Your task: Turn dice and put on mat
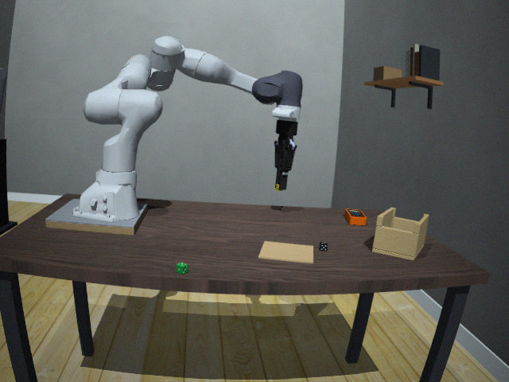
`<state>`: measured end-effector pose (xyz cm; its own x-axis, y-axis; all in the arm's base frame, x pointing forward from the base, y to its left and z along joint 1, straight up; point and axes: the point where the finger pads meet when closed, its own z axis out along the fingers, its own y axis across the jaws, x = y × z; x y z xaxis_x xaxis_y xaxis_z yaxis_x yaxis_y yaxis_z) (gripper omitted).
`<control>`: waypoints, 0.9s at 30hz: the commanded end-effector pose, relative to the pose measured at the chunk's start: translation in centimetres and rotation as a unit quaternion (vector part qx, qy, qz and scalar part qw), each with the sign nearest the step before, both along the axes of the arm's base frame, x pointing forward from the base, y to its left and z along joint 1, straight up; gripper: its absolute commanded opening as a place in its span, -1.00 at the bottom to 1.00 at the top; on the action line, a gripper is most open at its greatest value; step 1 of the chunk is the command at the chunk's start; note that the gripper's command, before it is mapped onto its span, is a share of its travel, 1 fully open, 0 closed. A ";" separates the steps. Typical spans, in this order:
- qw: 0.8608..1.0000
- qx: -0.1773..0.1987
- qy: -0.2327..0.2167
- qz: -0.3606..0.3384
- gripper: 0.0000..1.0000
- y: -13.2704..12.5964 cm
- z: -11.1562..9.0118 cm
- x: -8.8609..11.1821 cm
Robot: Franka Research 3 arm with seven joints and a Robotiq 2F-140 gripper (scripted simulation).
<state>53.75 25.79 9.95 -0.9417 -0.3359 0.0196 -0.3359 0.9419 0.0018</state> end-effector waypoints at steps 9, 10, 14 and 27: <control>0.989 0.004 -0.006 0.151 -0.63 0.1 0.0 0.4; 0.987 0.004 -0.006 0.160 -0.63 0.1 0.0 0.4; 0.983 0.004 -0.006 0.186 -0.63 0.2 0.0 0.5; 0.955 0.006 -0.008 0.297 -0.63 0.5 0.1 0.6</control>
<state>54.01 26.53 9.95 -0.7033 -0.7109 0.0093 -0.7108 0.7033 0.0076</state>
